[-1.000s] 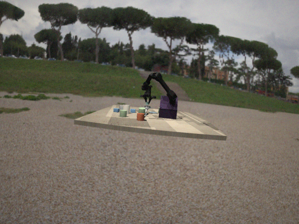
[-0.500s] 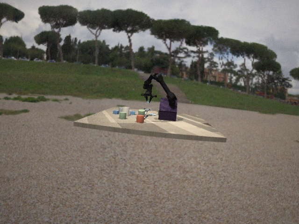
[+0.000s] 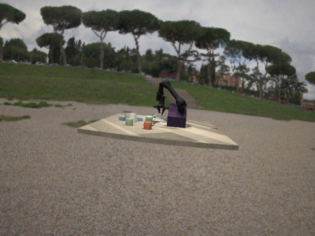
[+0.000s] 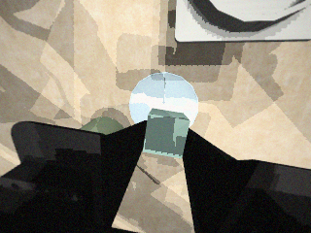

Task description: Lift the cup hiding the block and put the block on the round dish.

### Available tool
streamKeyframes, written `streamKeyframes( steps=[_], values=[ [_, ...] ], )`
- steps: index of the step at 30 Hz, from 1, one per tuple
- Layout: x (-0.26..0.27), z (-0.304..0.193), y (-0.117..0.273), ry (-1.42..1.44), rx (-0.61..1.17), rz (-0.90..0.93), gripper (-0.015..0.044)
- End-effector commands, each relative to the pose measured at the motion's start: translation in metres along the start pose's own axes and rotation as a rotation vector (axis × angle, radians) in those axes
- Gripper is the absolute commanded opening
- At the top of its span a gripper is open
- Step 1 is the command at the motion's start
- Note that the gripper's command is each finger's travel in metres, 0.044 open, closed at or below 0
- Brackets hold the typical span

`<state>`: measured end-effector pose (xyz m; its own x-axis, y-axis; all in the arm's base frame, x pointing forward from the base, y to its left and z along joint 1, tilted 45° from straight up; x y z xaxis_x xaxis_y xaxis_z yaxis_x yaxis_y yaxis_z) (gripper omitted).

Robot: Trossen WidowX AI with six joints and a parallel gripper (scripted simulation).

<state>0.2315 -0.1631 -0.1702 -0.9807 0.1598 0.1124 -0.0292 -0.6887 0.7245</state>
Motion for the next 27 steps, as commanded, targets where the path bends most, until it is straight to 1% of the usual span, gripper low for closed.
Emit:
streamKeyframes(
  steps=[1, 5, 11, 18, 27],
  values=[
    [0.005, -0.006, -0.007, 0.003, 0.001, 0.002, 0.0000],
    [0.004, -0.006, -0.018, 0.003, 0.001, 0.001, 0.0000],
    [0.005, -0.006, -0.048, 0.004, 0.000, 0.001, 0.0000],
    [0.005, -0.006, -0.051, 0.004, -0.001, 0.001, 0.0000],
    [0.005, -0.005, -0.066, 0.004, -0.001, 0.001, 0.0000]
  ],
)
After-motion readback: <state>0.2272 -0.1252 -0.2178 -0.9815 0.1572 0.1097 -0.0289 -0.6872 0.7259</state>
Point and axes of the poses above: the point midway between the two fingers, 35 mm back from their tips, its own y axis back along the fingers, its own x axis across the jaws, z = x × y, the point moved 4 cm from there along y, back along the fingers, and after that the axes turned 3 degrees about y, right-handed, at the moved point
